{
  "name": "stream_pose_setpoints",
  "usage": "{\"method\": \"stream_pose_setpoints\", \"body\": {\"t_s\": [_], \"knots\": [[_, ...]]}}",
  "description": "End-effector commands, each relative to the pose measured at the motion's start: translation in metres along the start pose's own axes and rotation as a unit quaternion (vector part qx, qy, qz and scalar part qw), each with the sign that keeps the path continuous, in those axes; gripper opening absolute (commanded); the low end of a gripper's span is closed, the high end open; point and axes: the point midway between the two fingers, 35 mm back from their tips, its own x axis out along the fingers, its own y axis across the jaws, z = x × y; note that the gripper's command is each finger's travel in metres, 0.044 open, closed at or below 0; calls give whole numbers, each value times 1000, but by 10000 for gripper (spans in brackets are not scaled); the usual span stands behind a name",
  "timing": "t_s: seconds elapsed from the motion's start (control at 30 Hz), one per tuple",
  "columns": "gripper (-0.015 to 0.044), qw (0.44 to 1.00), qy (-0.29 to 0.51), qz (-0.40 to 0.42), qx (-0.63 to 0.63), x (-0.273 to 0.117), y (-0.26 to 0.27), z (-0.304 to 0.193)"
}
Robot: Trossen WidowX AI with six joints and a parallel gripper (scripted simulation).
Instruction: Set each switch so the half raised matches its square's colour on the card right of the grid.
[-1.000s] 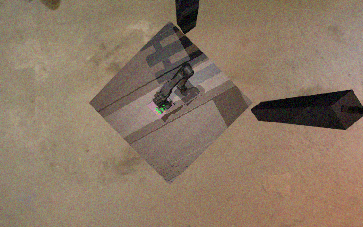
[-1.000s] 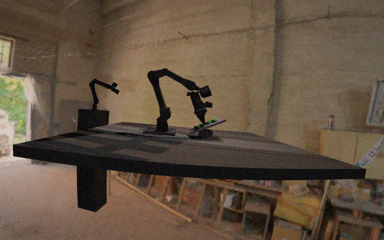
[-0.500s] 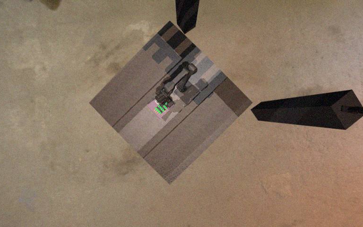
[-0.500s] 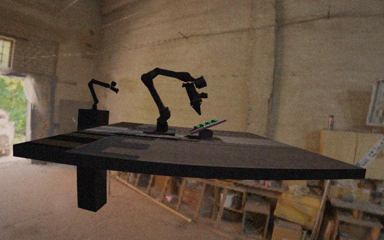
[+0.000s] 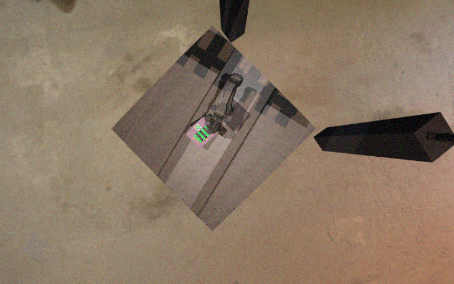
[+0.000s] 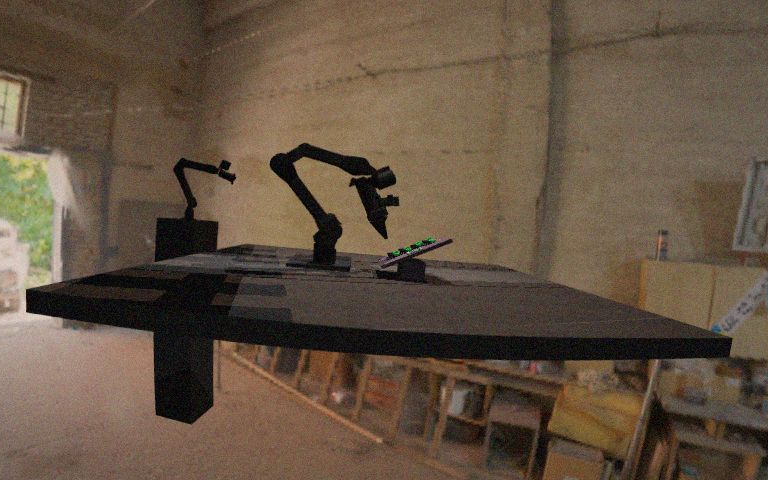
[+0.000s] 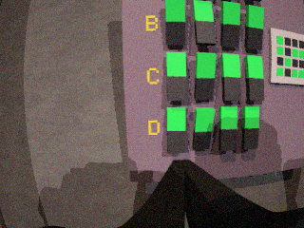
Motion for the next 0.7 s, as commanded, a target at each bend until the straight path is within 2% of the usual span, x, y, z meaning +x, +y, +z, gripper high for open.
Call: {"method": "stream_pose_setpoints", "body": {"t_s": [0.0, 0.67], "knots": [[0, 1000, 2, -6, -4, 20, -2, -7], [0, 1000, 2, -6, -4, 44, -2, -8]]}}
